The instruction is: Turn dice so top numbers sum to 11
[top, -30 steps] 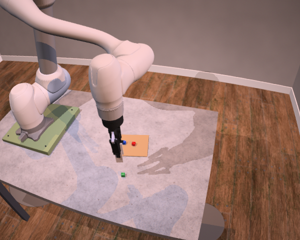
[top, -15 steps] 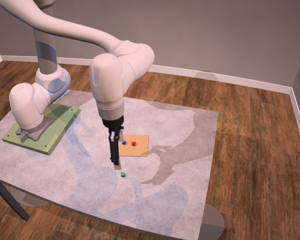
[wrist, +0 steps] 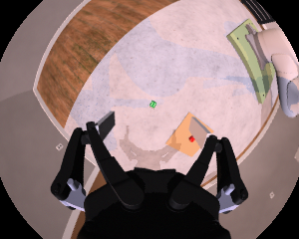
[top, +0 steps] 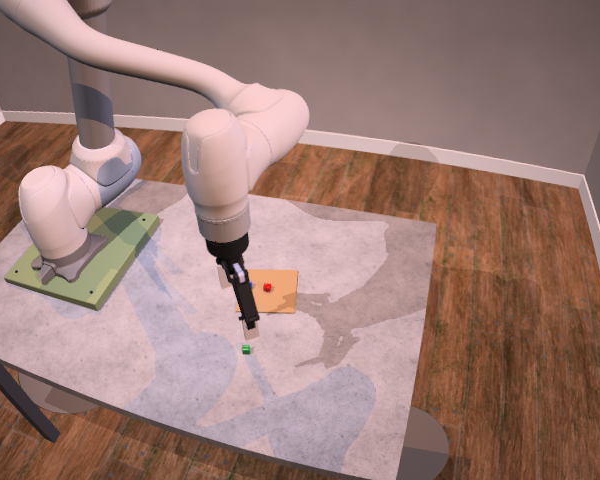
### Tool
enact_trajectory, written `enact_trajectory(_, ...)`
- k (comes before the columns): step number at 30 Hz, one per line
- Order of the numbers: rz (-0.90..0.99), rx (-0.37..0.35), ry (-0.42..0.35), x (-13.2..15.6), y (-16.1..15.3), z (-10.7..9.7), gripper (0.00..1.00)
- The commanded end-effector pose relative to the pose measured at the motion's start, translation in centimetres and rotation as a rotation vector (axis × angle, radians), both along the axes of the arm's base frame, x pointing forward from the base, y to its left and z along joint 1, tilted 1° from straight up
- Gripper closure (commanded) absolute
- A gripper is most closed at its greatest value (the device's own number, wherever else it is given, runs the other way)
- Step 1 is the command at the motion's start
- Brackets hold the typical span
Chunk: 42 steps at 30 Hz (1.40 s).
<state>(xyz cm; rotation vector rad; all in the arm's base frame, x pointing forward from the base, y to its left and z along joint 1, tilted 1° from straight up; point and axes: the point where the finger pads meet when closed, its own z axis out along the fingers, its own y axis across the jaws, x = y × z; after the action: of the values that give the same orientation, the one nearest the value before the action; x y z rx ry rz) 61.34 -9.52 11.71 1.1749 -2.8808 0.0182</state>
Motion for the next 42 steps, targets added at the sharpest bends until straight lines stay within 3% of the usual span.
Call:
enact_trajectory(1,0.173,0.010,0.002,0.0,0.2,-0.5,0.00)
enact_trajectory(9,0.534,0.019,0.009,0.0,0.1,-1.1,0.00)
enact_trajectory(12,0.562,0.020,0.009,0.0,0.1,-1.1,0.00)
enact_trajectory(26,1.273,0.037,0.022,-0.1,0.1,-2.3,0.00)
enact_trajectory(29,1.280,0.037,0.022,-0.1,0.1,-2.3,0.00)
enact_trajectory(31,1.444,0.041,0.025,-0.1,0.0,-2.6,0.00)
enact_trajectory(42,1.959,0.052,0.033,-0.2,0.0,-3.4,0.00)
